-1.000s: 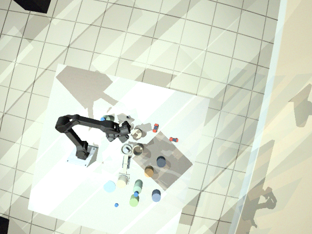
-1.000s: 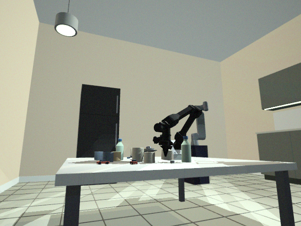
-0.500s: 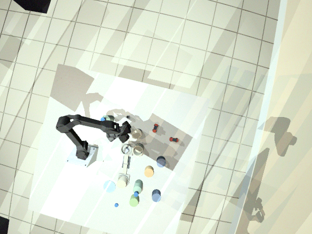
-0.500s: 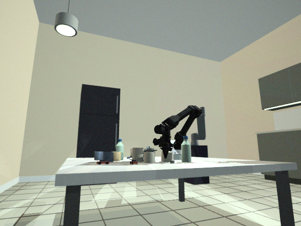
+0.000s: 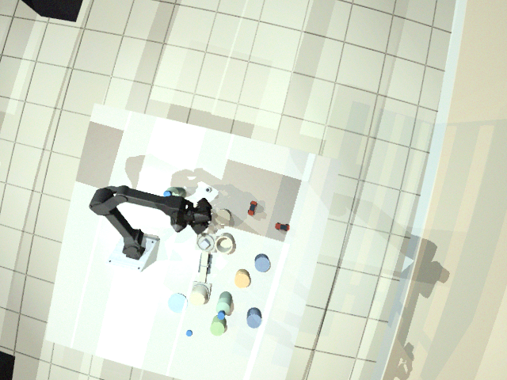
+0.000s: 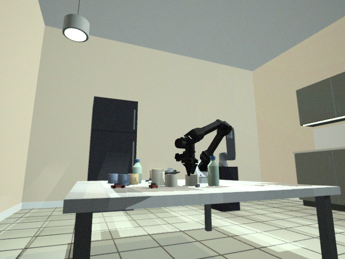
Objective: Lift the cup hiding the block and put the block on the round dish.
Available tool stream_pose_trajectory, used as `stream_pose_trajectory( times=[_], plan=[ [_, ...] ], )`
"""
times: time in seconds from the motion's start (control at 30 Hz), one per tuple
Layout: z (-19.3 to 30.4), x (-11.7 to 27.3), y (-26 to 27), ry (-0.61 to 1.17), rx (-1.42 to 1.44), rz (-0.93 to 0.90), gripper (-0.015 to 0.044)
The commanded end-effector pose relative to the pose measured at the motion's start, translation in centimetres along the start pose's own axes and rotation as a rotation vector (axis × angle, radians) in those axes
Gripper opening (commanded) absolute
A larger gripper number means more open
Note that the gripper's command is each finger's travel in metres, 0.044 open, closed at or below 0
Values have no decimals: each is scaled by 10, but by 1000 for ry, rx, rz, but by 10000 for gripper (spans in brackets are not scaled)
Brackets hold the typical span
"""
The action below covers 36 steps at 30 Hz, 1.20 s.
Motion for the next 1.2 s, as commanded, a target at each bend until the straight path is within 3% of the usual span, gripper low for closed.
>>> stream_pose_trajectory(
  times=[0.0, 0.1, 0.33, 1.17],
  plan=[
    [2, 23, 2, -5, 10, -17, 440],
    [2, 23, 2, -5, 10, -17, 440],
    [-4, 34, 15, -104, 97, -66, 260],
    [-71, 57, -1, -120, 875, 18, 260]
  ],
)
Point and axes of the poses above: the point midway between the two fingers, 35 mm back from their tips, its own x axis back along the fingers, its own y axis across the jaws, z = x × y, the point moved 7 cm from there along x, back along the fingers, and after that the axes turned 3 degrees about x, right-handed, at the moved point
